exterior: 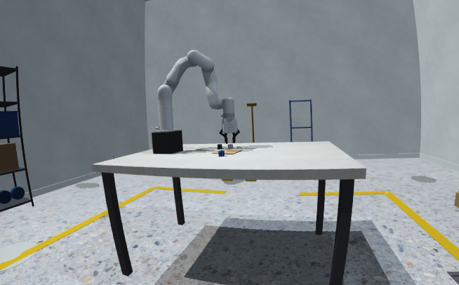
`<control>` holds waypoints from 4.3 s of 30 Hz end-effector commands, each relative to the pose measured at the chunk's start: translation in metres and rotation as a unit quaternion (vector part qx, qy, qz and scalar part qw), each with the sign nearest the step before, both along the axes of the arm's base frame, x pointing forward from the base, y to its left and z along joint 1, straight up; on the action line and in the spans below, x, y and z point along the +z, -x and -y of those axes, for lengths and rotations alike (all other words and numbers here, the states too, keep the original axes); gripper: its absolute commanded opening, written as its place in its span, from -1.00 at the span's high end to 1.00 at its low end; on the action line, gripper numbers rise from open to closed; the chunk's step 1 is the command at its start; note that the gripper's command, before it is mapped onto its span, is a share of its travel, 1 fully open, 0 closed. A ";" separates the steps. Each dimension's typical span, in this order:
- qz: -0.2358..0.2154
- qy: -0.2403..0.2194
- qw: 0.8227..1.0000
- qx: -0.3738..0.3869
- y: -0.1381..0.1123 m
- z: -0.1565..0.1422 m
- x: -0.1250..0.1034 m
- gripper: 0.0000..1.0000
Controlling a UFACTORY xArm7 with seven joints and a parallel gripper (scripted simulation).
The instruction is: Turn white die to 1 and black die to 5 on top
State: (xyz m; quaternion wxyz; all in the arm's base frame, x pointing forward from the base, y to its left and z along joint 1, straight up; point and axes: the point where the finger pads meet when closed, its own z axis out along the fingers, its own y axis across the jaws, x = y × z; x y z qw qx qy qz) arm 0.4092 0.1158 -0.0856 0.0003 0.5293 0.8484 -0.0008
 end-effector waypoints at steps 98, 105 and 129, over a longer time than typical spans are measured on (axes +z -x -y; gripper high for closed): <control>0.002 -0.001 1.000 0.000 -0.002 0.000 -0.033 0.47; 0.002 -0.001 1.000 0.000 -0.002 0.000 -0.033 0.47; 0.002 -0.001 1.000 0.000 -0.002 0.000 -0.012 0.47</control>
